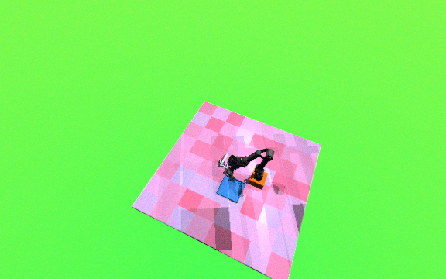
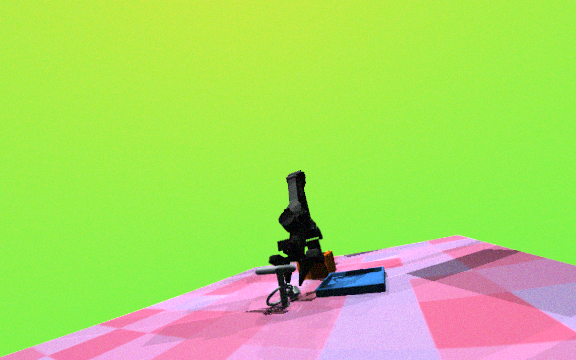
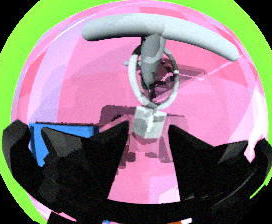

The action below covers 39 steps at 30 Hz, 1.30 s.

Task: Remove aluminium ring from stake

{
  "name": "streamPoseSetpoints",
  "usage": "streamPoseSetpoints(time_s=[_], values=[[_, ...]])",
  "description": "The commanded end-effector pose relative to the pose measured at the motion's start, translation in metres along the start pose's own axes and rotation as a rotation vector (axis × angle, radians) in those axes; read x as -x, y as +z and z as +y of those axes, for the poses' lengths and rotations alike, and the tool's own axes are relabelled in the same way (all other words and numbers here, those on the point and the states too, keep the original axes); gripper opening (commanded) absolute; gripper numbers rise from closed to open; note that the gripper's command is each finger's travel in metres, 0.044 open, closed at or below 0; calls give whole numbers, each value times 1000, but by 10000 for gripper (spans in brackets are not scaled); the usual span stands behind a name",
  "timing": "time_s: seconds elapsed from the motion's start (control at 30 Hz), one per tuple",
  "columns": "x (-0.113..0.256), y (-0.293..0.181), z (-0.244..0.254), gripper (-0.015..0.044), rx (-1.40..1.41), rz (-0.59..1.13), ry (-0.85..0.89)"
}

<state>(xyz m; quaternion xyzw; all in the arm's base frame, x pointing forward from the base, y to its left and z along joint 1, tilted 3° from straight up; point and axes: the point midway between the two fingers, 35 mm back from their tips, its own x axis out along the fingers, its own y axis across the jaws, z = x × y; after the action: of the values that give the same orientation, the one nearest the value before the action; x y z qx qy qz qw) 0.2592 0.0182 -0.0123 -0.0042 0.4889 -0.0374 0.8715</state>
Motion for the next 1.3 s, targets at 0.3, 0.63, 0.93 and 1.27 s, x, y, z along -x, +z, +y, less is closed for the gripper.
streamPoseSetpoints(time_s=[0.3,0.63,0.93,1.27], values=[[-21,-2,0,200,6,2,1],[-22,-2,-1,160,0,2,-2],[-22,-2,-1,100,0,2,-2],[-22,-2,-1,33,0,2,-2]])
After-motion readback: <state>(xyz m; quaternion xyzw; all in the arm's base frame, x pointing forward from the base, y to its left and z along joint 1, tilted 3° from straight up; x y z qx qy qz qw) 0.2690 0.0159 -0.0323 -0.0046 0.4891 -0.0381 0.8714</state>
